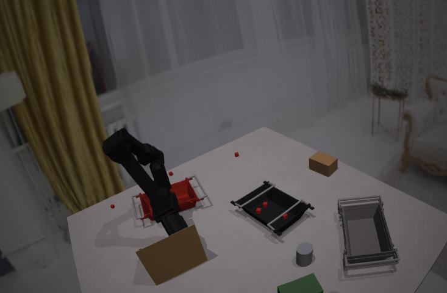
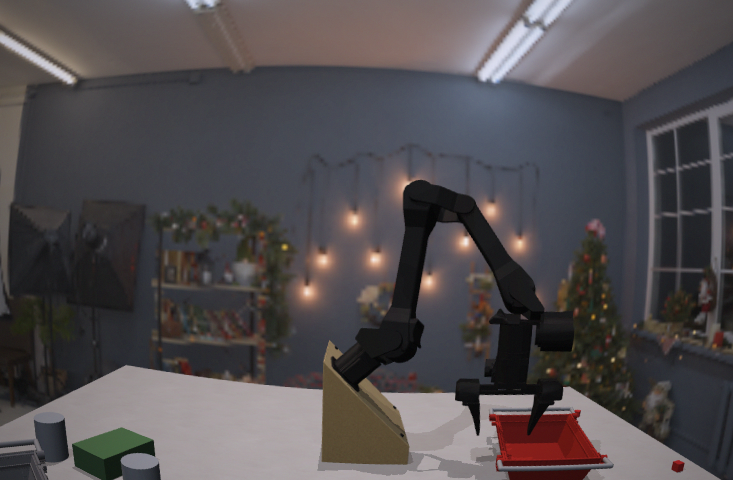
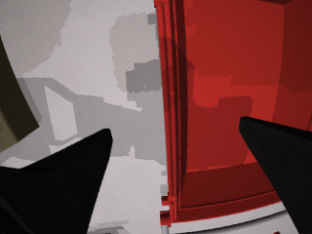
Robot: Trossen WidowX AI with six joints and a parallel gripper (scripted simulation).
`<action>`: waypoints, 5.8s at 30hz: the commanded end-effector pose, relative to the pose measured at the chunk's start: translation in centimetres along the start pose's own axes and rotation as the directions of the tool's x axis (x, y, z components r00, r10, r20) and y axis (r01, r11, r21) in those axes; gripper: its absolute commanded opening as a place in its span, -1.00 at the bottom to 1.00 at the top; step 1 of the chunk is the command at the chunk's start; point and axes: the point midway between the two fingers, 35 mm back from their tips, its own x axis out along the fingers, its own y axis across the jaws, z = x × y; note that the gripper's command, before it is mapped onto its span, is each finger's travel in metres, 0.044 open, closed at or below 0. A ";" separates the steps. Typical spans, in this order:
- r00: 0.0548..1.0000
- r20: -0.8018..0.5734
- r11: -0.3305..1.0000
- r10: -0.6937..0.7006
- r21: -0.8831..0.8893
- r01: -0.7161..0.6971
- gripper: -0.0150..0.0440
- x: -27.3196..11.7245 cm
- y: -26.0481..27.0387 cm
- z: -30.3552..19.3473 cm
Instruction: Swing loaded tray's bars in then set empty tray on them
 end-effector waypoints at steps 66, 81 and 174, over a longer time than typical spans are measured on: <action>1.000 0.002 1.000 0.007 0.010 -0.007 -0.47 4.8 0.6 0.3; 1.000 0.000 1.000 0.009 0.008 -0.009 -0.49 -1.8 0.4 0.2; 0.990 -0.047 0.937 0.135 0.331 -0.112 -0.49 -10.2 -3.3 -10.3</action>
